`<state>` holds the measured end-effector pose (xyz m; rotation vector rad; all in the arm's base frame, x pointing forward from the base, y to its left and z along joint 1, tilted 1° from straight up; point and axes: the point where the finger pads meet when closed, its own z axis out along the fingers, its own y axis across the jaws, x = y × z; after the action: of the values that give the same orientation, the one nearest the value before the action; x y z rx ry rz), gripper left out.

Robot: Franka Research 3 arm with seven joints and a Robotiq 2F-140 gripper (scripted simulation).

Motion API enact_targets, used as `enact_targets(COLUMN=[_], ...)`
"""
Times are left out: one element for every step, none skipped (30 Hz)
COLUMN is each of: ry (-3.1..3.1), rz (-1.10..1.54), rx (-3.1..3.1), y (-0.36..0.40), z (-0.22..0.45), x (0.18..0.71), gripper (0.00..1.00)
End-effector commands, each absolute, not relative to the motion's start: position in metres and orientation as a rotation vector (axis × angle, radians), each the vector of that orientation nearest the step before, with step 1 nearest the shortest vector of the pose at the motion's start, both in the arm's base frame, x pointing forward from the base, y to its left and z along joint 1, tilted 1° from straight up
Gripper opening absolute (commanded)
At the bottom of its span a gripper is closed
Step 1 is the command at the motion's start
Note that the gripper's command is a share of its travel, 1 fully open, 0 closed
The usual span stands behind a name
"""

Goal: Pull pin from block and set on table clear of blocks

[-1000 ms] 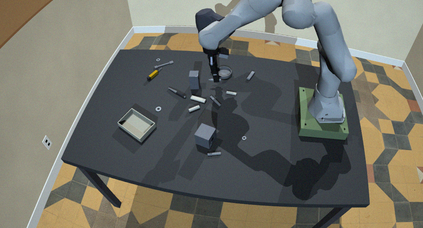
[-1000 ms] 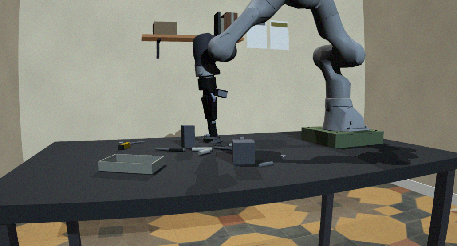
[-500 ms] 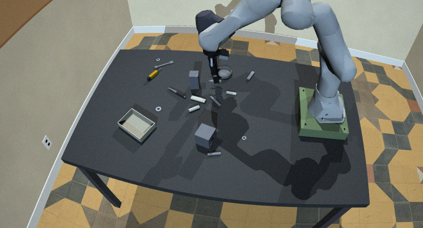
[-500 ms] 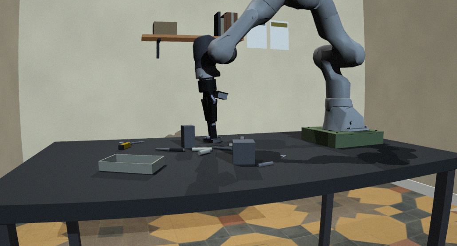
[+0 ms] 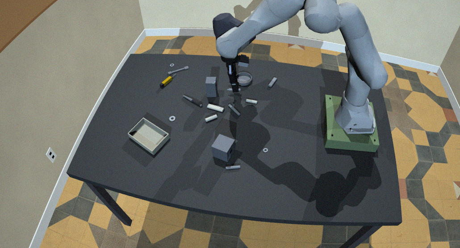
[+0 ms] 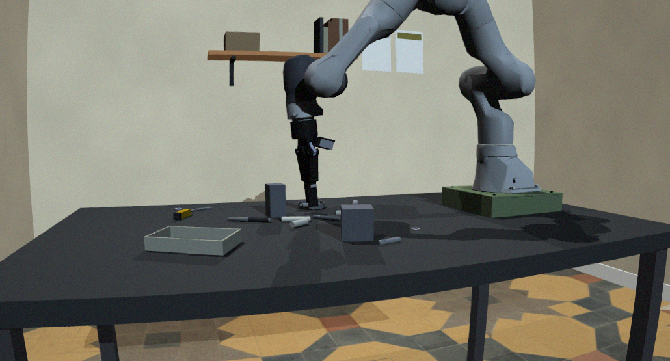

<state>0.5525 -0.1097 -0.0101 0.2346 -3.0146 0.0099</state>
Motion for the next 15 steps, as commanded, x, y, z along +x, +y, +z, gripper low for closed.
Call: enact_targets(ry=[-3.018, -3.018, -3.018, -3.018, -3.018, -3.018, -3.018, -3.018, -3.018, -3.018, -3.018, -3.018, -3.018, -3.018, -3.018], rz=[0.011, 0.011, 0.011, 0.011, 0.011, 0.011, 0.011, 0.011, 0.012, 0.012, 0.013, 0.013, 0.014, 0.014, 0.014], rx=[0.239, 0.239, 0.239, 0.239, 0.239, 0.239, 0.239, 0.239, 0.239, 0.239, 0.239, 0.238, 0.238, 0.238, 0.238], y=[-0.1092, -0.1092, -0.1092, -0.1092, -0.1092, -0.1092, -0.1092, -0.1091, -0.1089, -0.1086, -0.1083, -0.1081, -0.1079, -0.1079, -0.1079], z=[-0.0144, -0.0149, -0.0150, -0.0150, -0.0150, -0.0150, -0.0150, -0.0155, -0.0164, -0.0176, -0.0190, -0.0202, -0.0211, -0.0211, -0.0211], x=[0.5534, 0.5534, 0.5534, 0.5534, 0.5534, 0.5534, 0.5534, 0.5533, 0.5533, 0.5533, 0.5533, 0.5533, 0.5533, 0.5533, 0.5533], gripper=[0.10, 0.10, 0.10, 0.10, 0.10, 0.10, 0.10, 0.10, 0.10, 0.10, 0.10, 0.10, 0.10, 0.10, 0.10])
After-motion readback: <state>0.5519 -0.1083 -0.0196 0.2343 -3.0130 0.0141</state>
